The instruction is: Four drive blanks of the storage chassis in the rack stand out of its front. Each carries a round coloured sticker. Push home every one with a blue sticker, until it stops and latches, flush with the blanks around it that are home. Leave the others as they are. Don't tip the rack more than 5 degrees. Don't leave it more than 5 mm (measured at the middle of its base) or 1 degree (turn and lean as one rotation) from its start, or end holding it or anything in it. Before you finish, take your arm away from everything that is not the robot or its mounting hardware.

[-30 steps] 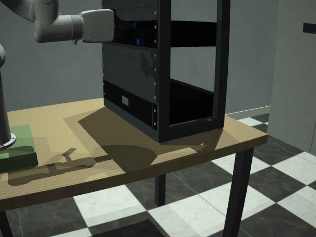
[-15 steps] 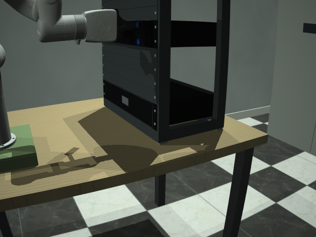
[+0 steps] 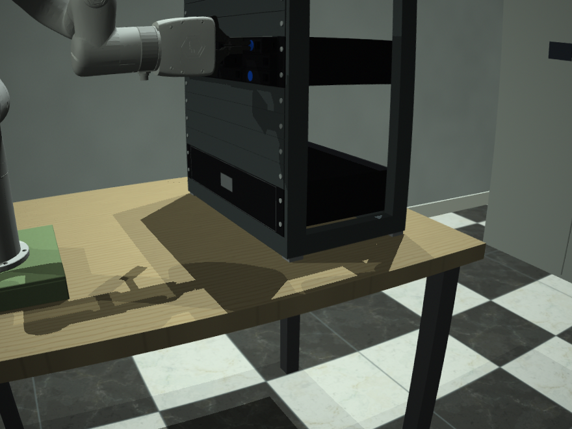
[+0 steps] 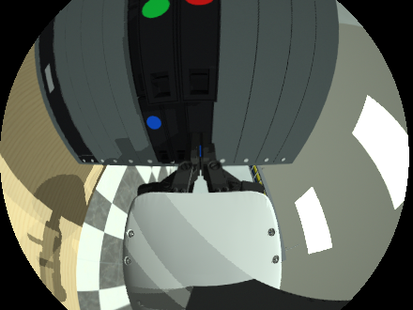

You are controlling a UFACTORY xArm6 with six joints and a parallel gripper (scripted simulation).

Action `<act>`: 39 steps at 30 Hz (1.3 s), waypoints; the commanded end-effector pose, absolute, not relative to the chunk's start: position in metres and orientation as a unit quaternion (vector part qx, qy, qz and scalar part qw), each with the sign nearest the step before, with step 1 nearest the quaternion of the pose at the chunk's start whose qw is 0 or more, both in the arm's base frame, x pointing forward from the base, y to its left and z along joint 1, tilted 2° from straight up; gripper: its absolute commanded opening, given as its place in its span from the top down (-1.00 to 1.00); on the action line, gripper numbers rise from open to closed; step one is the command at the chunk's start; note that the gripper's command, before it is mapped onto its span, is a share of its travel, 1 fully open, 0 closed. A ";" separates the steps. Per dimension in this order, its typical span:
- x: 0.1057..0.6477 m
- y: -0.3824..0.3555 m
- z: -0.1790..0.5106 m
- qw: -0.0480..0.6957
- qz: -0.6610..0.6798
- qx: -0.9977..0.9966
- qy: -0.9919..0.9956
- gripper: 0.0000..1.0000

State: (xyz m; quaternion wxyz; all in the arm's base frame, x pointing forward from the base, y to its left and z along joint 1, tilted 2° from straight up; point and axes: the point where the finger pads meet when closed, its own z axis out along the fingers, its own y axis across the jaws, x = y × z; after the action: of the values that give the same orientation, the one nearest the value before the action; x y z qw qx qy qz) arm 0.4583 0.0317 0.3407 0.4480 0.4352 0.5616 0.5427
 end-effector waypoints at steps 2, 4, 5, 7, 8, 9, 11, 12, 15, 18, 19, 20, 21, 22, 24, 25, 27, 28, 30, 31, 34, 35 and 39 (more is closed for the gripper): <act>0.463 0.033 0.343 0.449 0.544 0.434 0.561 1.00; 0.463 0.033 0.343 0.449 0.544 0.434 0.561 1.00; 0.463 0.033 0.343 0.449 0.544 0.434 0.561 1.00; 0.463 0.033 0.343 0.449 0.544 0.434 0.561 1.00; 0.463 0.033 0.343 0.449 0.544 0.434 0.561 1.00; 0.463 0.033 0.343 0.449 0.544 0.434 0.561 1.00; 0.463 0.033 0.343 0.449 0.544 0.434 0.561 1.00; 0.464 0.033 0.343 0.449 0.544 0.434 0.561 1.00; 0.465 0.033 0.343 0.449 0.544 0.434 0.561 1.00; 0.466 0.033 0.343 0.449 0.544 0.434 0.561 1.00; 0.466 0.033 0.343 0.449 0.544 0.434 0.561 1.00; 0.466 0.033 0.343 0.449 0.544 0.434 0.561 1.00; 0.466 0.033 0.343 0.449 0.544 0.434 0.561 1.00; 0.466 0.033 0.343 0.449 0.544 0.434 0.561 1.00; 0.466 0.033 0.343 0.449 0.544 0.434 0.561 1.00; 0.466 0.033 0.343 0.449 0.544 0.434 0.561 1.00; 0.466 0.033 0.343 0.449 0.544 0.434 0.561 1.00; 0.466 0.033 0.343 0.449 0.544 0.434 0.561 1.00; 0.467 0.034 0.343 0.449 0.544 0.434 0.561 1.00; 0.467 0.034 0.343 0.449 0.544 0.434 0.561 1.00; 0.469 0.034 0.343 0.449 0.544 0.434 0.561 1.00; 0.469 0.034 0.343 0.449 0.544 0.434 0.561 1.00; 0.469 0.034 0.343 0.449 0.544 0.434 0.561 1.00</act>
State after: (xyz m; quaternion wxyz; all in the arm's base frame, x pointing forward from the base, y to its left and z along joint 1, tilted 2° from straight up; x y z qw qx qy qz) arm 0.4684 0.0339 0.3406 0.4480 0.4352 0.5616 0.5427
